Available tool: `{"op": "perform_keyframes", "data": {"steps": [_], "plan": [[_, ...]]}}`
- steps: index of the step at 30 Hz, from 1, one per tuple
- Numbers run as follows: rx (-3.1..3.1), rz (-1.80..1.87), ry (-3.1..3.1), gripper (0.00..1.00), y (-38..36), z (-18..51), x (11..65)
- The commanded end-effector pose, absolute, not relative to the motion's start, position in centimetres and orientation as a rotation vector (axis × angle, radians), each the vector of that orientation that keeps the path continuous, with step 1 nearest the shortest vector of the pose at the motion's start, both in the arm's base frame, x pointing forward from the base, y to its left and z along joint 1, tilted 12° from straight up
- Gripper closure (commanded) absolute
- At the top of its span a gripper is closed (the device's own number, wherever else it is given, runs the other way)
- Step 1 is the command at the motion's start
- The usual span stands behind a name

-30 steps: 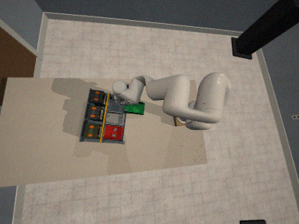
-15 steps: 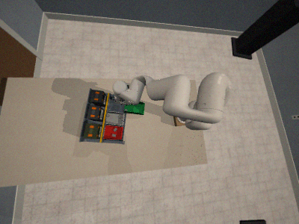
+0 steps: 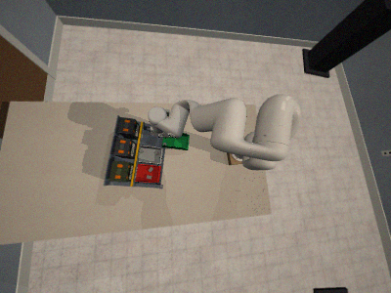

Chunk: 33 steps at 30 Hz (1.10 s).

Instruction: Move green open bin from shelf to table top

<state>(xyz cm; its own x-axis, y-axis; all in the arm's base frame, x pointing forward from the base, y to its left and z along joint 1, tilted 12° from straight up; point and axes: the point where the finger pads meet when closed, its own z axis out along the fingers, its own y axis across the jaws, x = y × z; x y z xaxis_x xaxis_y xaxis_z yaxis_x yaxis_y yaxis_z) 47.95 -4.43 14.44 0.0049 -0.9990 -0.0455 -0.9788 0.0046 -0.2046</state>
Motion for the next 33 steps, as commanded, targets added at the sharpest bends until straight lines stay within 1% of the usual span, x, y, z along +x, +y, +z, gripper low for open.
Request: {"op": "perform_keyframes", "data": {"steps": [1,33], "plan": [[-2.09,-0.174,2.089,0.67,-4.4,14.6,48.1],[-2.09,-0.174,2.089,0.67,-4.4,12.7,48.5]]}}
